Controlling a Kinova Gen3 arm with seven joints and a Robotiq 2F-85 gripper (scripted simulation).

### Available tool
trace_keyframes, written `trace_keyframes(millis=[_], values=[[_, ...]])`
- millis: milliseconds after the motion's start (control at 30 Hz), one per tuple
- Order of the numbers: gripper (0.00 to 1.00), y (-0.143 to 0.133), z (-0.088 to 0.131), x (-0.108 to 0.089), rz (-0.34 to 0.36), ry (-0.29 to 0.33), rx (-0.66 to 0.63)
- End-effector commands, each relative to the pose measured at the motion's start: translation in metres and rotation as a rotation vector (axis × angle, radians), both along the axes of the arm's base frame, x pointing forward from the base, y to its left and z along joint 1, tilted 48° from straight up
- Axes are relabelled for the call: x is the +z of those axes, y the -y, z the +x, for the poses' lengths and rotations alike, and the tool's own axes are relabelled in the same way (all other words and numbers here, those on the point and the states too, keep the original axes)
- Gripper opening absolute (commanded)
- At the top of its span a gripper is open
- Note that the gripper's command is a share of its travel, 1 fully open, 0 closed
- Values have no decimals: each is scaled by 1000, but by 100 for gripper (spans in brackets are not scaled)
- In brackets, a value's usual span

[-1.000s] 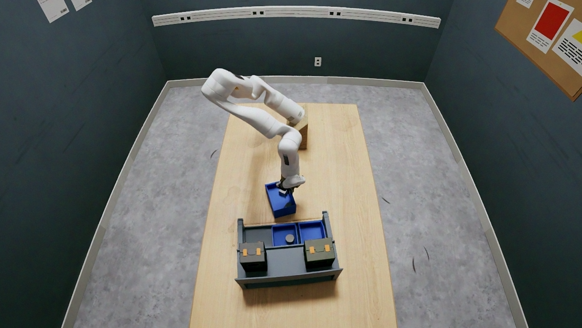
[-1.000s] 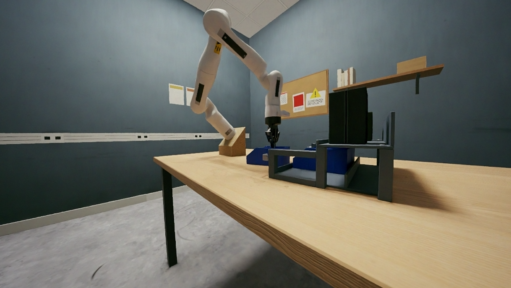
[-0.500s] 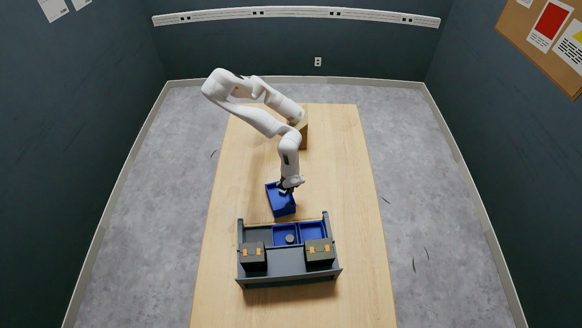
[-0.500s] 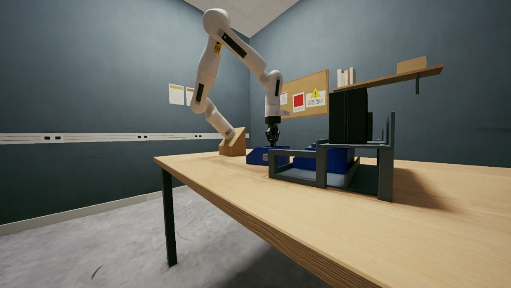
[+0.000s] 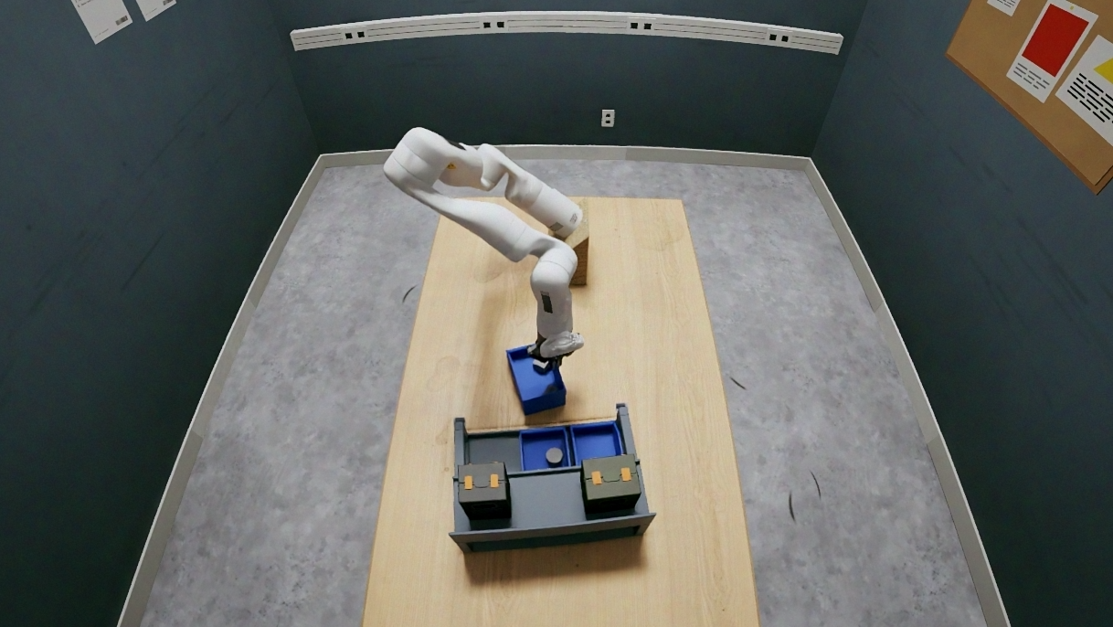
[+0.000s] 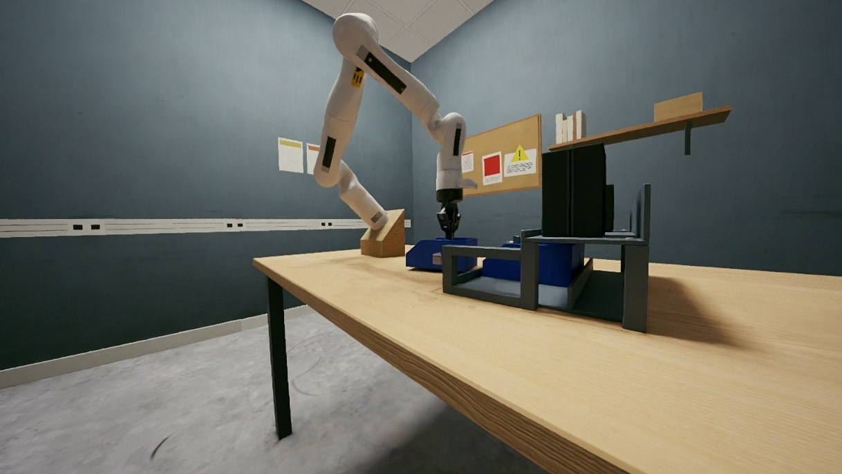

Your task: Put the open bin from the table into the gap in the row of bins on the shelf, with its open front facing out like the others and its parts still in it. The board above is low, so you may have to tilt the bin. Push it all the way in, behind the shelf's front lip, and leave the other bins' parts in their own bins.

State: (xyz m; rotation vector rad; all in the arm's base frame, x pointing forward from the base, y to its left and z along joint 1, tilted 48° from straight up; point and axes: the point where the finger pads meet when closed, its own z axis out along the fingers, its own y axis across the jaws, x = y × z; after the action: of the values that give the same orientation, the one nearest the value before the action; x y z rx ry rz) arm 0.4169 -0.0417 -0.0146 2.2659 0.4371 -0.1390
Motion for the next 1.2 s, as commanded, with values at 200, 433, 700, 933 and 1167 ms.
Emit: trace_keyframes(millis=[200, 433, 700, 933, 1167], values=[[10, -8, 0, 7, 2, 3, 3], [10, -8, 0, 7, 2, 3, 3], [10, -15, 0, 13, 2, 3, 3], [10, -15, 0, 13, 2, 3, 3], [10, -21, 0, 18, 2, 2, 3]])
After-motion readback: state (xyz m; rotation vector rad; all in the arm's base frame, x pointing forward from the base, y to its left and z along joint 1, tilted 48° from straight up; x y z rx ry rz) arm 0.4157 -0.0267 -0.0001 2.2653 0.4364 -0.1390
